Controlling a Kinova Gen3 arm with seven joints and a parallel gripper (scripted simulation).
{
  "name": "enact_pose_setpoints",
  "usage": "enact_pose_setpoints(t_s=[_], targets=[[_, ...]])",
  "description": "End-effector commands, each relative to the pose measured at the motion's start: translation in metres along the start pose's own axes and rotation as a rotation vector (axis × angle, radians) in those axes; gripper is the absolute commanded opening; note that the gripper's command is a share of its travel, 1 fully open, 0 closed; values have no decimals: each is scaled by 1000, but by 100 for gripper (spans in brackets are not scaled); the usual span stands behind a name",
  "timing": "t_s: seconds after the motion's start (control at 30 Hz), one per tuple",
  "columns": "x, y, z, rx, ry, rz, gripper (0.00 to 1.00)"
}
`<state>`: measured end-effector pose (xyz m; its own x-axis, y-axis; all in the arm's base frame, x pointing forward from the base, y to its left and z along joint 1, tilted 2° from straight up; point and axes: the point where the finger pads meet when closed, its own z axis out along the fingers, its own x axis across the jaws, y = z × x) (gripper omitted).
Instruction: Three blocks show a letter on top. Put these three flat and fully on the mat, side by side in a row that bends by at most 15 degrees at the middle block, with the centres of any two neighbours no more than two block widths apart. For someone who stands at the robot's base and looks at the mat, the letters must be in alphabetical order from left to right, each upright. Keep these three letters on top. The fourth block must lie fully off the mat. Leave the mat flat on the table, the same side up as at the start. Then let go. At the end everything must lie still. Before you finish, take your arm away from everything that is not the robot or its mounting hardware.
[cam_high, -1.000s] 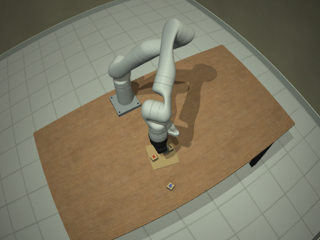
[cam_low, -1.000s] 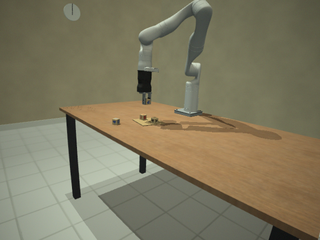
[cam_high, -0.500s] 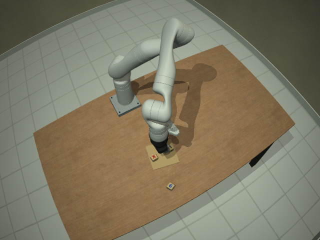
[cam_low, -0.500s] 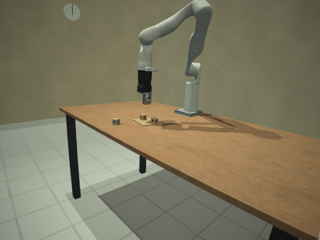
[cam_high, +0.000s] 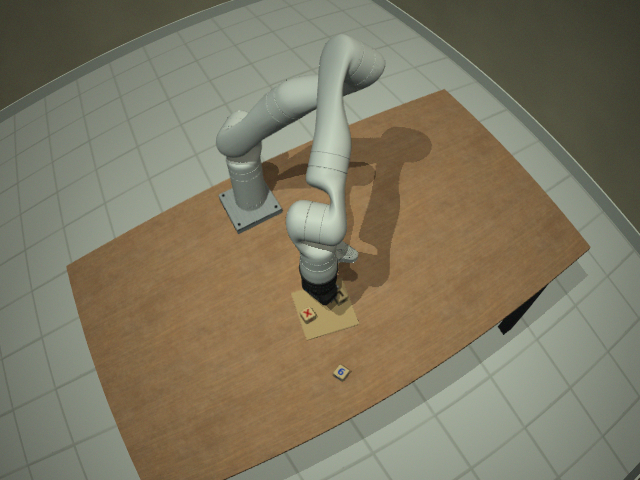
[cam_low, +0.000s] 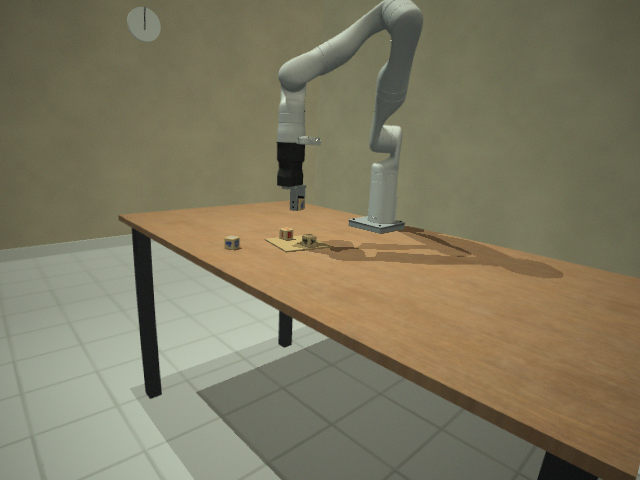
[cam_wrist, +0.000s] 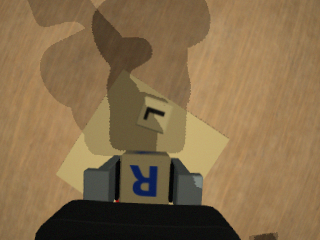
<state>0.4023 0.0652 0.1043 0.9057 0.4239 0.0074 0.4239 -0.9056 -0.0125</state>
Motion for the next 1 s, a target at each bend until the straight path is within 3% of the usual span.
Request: enact_pose_setpoints(t_s=[0.0, 0.53, 0.6, 0.97], targets=[[0, 0, -2, 6, 8, -32, 57], [-12, -3, -1, 6, 4, -691, 57], [-12, -3, -1, 6, 4, -691, 57], [-12, 0, -4, -7, 14, -1101, 57]])
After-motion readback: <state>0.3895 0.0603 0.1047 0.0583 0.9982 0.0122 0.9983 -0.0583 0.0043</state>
